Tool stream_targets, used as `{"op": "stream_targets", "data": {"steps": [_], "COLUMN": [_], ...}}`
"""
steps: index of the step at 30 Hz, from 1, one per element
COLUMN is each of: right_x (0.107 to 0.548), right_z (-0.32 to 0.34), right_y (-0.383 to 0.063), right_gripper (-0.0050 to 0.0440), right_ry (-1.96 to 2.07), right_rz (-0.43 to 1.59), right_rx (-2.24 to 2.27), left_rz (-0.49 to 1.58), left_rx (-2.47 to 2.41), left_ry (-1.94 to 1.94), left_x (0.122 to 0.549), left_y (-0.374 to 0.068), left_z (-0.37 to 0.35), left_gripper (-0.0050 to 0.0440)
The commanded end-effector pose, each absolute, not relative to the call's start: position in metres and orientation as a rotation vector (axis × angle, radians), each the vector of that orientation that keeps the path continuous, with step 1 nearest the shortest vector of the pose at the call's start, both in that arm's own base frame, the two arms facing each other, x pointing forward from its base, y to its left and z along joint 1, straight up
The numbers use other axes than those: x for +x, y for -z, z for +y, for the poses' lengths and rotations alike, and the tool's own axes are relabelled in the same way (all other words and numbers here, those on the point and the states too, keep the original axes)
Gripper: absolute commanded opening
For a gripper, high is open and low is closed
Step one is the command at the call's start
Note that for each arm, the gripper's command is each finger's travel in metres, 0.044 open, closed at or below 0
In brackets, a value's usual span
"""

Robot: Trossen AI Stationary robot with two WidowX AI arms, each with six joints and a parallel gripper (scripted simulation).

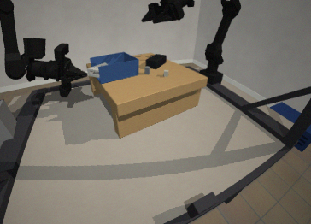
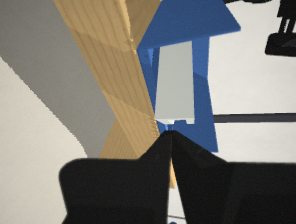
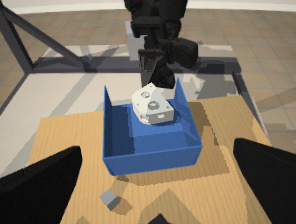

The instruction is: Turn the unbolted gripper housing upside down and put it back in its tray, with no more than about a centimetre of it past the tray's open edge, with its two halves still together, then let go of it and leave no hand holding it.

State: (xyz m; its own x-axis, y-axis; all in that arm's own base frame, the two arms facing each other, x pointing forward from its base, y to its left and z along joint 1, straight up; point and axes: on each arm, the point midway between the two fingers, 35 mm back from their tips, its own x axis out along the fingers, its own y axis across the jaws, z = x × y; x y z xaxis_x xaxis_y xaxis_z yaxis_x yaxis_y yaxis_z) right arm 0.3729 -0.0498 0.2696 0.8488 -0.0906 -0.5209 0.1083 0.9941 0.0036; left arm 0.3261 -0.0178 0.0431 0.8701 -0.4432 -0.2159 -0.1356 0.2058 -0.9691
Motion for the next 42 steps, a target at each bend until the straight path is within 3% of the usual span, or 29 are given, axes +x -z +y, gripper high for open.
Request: {"op": "stream_targets", "data": {"steps": [1,42], "right_x": [0.372,0.372], "right_z": [-0.05,-0.05], "right_y": [-0.28,-0.28], "right_gripper": [0.0436,0.0436], "right_ry": [0.108,0.108], "right_rz": [0.522,0.522], "right_rx": [0.028,0.028], "left_rz": [0.495,0.495], "left_rx": [-1.359,-1.361], "left_ry": [0.232,0.233], "left_x": [0.331,0.344], "left_y": [-0.047,-0.048], "left_z": [-0.016,-0.017], "left_gripper": [0.0,0.0]}}
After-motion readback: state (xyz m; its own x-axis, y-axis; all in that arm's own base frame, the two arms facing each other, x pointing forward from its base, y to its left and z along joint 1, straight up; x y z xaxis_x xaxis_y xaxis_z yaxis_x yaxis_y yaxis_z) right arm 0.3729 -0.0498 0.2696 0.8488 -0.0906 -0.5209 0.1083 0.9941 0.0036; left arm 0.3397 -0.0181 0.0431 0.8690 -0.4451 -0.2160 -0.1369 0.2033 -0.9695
